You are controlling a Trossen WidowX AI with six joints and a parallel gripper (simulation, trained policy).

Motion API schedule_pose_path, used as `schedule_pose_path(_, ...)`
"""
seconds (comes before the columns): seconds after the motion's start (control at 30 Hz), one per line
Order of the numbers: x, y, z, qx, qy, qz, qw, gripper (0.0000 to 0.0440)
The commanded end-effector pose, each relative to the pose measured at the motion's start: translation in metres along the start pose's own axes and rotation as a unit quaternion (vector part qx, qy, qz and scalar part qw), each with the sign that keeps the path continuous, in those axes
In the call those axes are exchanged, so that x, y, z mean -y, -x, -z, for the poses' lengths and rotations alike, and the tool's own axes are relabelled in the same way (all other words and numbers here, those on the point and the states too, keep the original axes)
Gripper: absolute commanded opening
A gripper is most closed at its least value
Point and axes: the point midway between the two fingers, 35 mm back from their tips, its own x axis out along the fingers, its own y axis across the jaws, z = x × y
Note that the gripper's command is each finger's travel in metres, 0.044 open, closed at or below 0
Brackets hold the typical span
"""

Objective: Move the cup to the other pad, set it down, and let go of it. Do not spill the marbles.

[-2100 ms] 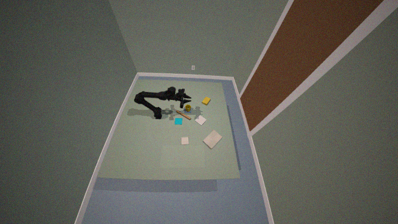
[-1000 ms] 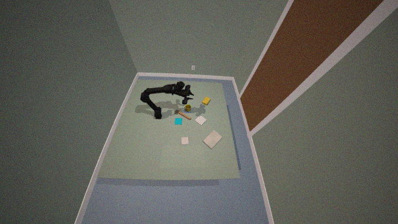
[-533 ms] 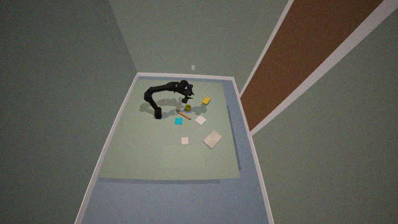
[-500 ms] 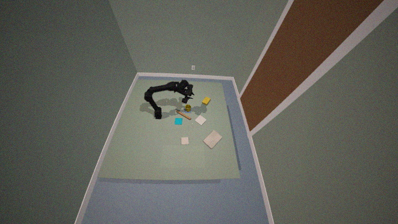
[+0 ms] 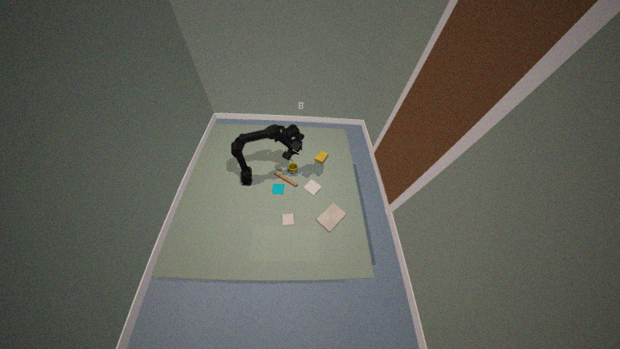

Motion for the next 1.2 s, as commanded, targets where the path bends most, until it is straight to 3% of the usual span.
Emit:
schedule_pose_path(0.0,0.001,-0.004,0.005,-0.016,-0.016,0.017,1.0,0.0156)
schedule_pose_path(0.57,0.029,-0.038,0.033,-0.083,-0.048,0.14,0.985,0.0154)
schedule_pose_path(1.17,0.072,-0.074,0.065,-0.137,-0.049,0.278,0.95,0.0166)
